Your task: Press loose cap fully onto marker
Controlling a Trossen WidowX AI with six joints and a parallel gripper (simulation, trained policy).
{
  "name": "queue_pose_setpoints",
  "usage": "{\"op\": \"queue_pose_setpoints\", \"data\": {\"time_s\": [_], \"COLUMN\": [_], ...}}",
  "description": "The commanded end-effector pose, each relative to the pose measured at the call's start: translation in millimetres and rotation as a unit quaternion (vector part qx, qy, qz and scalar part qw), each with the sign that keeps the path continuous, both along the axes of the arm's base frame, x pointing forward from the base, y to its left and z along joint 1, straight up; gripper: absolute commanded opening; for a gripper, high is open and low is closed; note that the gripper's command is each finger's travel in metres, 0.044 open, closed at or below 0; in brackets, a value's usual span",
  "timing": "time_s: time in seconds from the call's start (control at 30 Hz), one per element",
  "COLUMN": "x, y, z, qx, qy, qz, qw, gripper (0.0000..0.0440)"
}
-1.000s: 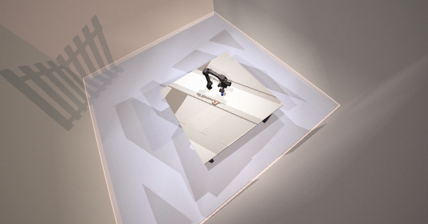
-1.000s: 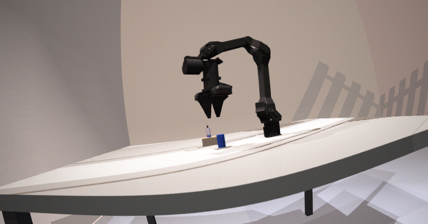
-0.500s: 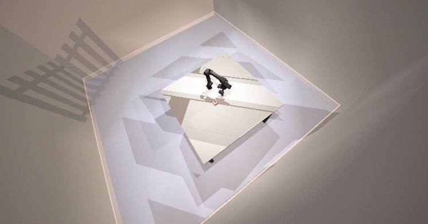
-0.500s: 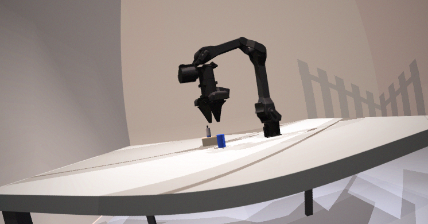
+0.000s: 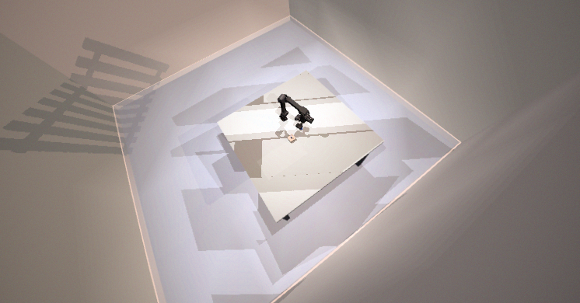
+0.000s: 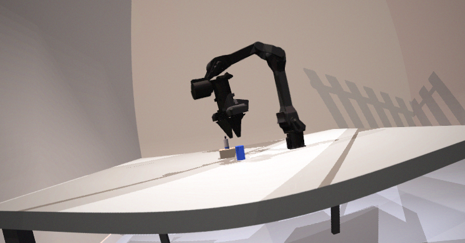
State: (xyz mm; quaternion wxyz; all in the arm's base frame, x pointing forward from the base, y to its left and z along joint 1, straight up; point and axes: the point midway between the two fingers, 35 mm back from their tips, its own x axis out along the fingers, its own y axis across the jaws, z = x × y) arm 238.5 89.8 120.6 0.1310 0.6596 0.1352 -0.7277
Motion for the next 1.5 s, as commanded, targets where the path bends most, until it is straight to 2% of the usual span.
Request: {"op": "queue_pose_setpoints", "data": {"time_s": [0.0, 1.13, 1.33, 1.37, 1.47], "x": [-2.0, -14.7, -15.8, -15.7, -14.7], "y": [-1.6, -10.4, -12.4, -12.7, -13.5], "z": [-4.4, -57.3, -62.9, -63.2, -61.0], "qx": [-0.001, -0.015, -0.021, -0.022, -0.025], "qy": [0.012, 0.065, 0.062, 0.060, 0.053], "qz": [-0.001, 0.013, 0.019, 0.019, 0.021], "qw": [1.000, 0.998, 0.998, 0.998, 0.998], "gripper": [0.0316, 0.0255, 0.0219, 0.0205, 0.0127]}}
